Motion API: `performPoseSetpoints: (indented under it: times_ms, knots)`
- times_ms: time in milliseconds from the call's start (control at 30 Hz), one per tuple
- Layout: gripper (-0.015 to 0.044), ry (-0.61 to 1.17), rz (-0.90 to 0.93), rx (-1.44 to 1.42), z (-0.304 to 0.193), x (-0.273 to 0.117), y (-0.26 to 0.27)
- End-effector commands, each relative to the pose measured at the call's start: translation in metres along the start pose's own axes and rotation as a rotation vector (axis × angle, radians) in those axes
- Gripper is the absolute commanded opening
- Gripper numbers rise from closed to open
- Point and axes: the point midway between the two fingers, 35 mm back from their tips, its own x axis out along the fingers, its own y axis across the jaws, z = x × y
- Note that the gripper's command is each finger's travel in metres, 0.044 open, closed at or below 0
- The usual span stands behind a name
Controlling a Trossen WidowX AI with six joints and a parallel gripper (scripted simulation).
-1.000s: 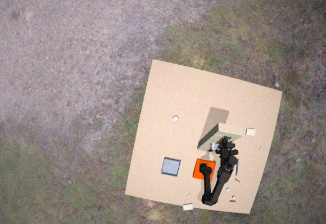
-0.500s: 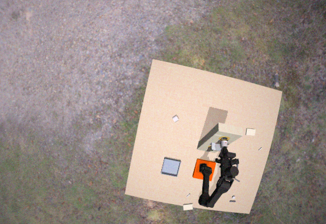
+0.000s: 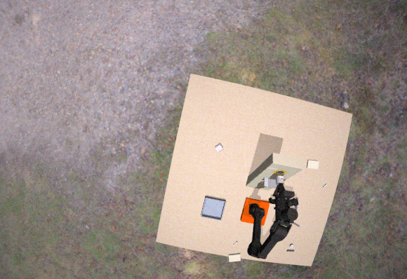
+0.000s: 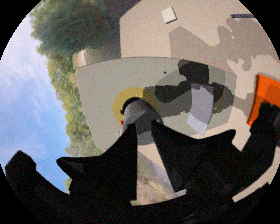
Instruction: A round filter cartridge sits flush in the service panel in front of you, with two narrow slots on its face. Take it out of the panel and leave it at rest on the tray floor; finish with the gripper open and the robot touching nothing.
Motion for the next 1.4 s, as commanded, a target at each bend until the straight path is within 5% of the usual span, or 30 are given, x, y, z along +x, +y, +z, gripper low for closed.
performPoseSetpoints:
  times_ms: [0, 700, 833, 1367]
  knots:
    - [0.0, 0.005, 0.016, -0.009, -0.001, -0.003, -0.006]
    - [0.0, 0.005, 0.013, -0.009, -0.003, 0.007, -0.072]
    - [0.0091, 0.001, -0.009, 0.002, -0.002, 0.009, -0.066]
    - [0.0091, 0.001, -0.009, 0.002, -0.002, 0.009, -0.066]
